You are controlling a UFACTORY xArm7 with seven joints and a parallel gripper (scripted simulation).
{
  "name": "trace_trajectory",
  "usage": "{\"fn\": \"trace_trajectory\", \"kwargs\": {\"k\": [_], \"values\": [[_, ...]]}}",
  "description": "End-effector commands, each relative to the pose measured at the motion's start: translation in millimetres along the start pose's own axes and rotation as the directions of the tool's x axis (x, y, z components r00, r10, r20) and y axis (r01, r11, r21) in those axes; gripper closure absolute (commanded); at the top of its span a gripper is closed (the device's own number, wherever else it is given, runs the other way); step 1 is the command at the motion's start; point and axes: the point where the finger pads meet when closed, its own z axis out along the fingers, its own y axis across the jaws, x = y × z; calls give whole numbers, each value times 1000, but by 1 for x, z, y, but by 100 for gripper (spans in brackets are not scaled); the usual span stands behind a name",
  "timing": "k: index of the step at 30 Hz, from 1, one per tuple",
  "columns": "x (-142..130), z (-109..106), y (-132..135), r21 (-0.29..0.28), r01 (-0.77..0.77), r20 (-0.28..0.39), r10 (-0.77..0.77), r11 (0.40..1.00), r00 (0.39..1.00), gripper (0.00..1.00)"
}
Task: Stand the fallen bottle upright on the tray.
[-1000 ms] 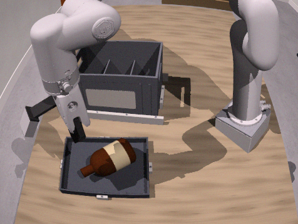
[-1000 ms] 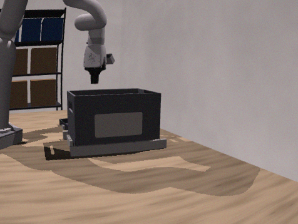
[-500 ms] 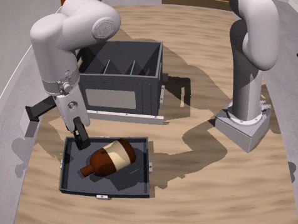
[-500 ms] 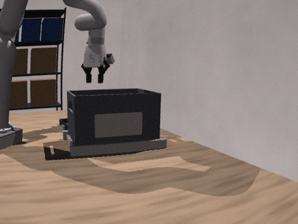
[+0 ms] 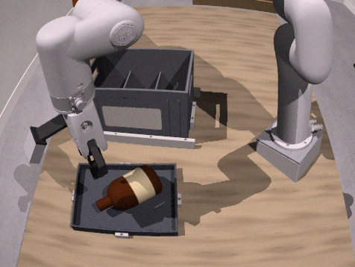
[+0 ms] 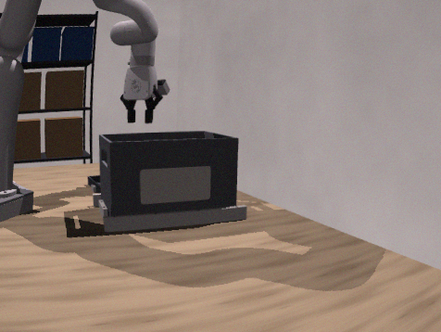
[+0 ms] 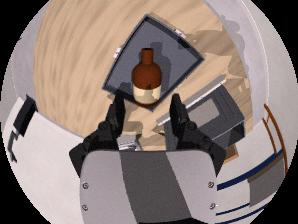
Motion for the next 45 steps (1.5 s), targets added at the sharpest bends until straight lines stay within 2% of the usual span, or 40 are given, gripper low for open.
{"fn": "trace_trajectory", "kwargs": {"k": [1,20,33,35,45], "values": [[1,-2,0,-1,0,-5,0,1000,1000,35],[2,10,0,0,1,-4,-1,1000,1000,35],[2,47,0,0,1,-4,-1,1000,1000,35],[2,47,0,0,1,-4,-1,1000,1000,35],[3,83,0,0,1,-4,-1,1000,1000,35]]}}
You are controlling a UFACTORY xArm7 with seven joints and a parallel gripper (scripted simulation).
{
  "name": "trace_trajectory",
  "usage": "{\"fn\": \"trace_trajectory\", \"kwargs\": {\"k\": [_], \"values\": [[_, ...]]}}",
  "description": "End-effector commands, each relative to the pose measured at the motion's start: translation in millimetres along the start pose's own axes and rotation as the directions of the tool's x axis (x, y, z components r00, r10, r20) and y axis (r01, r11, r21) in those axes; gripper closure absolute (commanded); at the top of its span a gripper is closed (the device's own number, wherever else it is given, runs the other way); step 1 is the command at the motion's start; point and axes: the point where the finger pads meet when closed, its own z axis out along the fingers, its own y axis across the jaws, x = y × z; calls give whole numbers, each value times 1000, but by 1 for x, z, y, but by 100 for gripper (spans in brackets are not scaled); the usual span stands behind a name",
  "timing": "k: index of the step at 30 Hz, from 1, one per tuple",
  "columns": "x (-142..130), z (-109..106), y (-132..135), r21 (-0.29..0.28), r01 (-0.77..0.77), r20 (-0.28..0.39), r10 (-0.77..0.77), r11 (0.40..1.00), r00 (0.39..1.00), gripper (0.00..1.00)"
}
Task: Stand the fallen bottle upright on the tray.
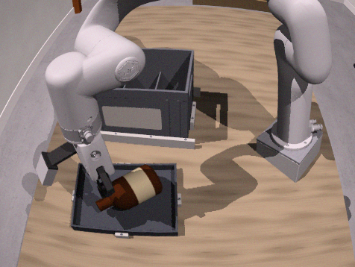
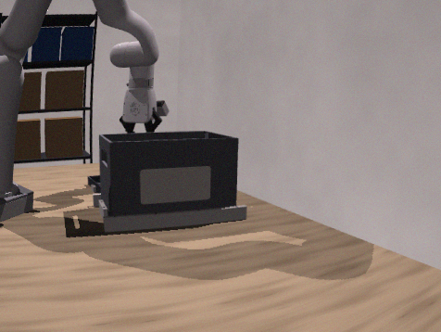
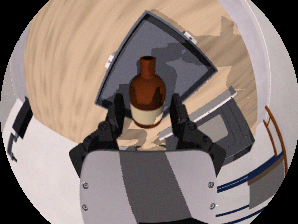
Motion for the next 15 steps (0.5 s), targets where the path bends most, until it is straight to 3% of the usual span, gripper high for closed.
{"fn": "trace_trajectory", "kwargs": {"k": [1,15], "values": [[3,19,0,-2,0,-5,0,1000,1000,35],[3,44,0,-2,0,-5,0,1000,1000,35]]}}
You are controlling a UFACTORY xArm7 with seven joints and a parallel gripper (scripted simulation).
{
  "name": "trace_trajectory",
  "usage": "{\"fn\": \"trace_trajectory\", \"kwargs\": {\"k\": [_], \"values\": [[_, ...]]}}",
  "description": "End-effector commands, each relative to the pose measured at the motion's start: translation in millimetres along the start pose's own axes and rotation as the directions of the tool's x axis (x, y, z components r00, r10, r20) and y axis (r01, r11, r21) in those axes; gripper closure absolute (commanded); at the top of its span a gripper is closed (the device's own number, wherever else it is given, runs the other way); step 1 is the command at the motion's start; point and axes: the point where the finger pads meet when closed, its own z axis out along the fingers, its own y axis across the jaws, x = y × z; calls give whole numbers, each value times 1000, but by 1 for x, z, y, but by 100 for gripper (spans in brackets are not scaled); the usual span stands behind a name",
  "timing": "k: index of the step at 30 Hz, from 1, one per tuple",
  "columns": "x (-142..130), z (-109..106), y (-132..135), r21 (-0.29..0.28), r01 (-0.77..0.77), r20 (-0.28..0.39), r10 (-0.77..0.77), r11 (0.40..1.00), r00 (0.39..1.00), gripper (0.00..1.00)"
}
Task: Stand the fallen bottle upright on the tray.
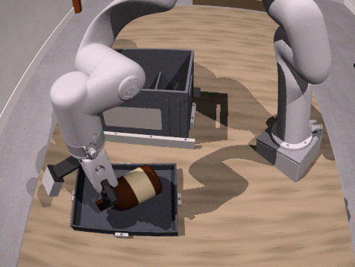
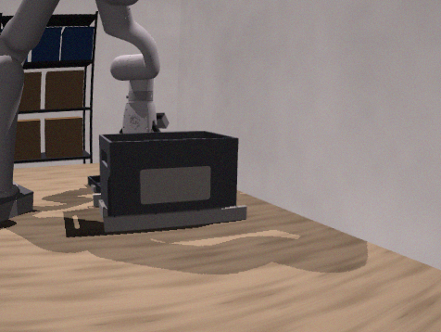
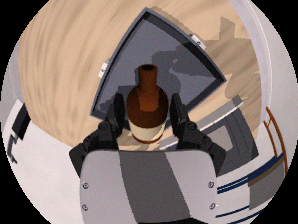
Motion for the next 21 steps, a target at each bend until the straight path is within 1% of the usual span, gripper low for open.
{"fn": "trace_trajectory", "kwargs": {"k": [1,21], "values": [[2,7,0,-2,0,-5,0,1000,1000,35],[2,9,0,-2,0,-5,0,1000,1000,35]]}}
